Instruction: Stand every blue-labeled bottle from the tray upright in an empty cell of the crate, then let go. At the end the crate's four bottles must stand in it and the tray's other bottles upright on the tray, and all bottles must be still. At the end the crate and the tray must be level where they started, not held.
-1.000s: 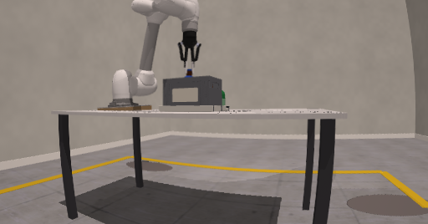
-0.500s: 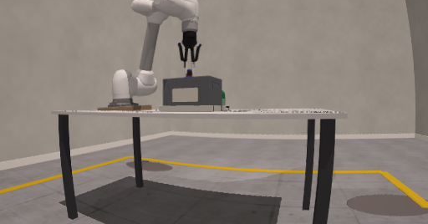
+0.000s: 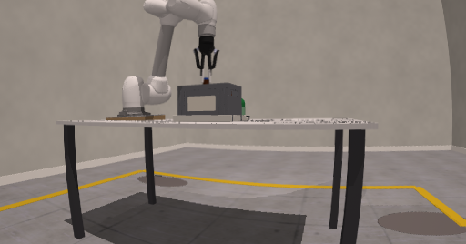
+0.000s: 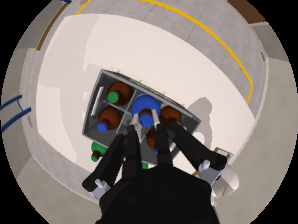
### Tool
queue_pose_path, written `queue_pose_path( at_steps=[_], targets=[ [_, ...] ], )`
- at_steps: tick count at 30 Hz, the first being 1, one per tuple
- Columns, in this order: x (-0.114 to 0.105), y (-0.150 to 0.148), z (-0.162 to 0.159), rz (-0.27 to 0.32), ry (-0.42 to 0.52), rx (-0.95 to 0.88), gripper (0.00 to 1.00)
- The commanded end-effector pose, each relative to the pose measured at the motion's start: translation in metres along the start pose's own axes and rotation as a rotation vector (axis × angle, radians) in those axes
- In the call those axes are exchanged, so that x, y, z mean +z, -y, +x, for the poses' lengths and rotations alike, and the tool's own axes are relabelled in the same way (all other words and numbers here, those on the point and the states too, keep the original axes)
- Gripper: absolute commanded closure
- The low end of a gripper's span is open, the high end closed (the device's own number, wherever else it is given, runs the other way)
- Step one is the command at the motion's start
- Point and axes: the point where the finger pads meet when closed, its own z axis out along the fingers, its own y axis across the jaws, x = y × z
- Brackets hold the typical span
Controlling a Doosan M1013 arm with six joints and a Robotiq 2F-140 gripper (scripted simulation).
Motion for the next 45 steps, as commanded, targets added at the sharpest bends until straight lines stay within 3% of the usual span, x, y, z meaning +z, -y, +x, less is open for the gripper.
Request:
queue_pose_path(
  at_steps=[1,25,45],
  targets=[
    [0.002,0.0,0.0,0.0,0.0,0.0,1.0],
    [0.025,0.0,0.0,0.0,0.0,0.0,1.0],
    [0.028,0.0,0.0,0.0,0.0,0.0,1.0]
  ],
)
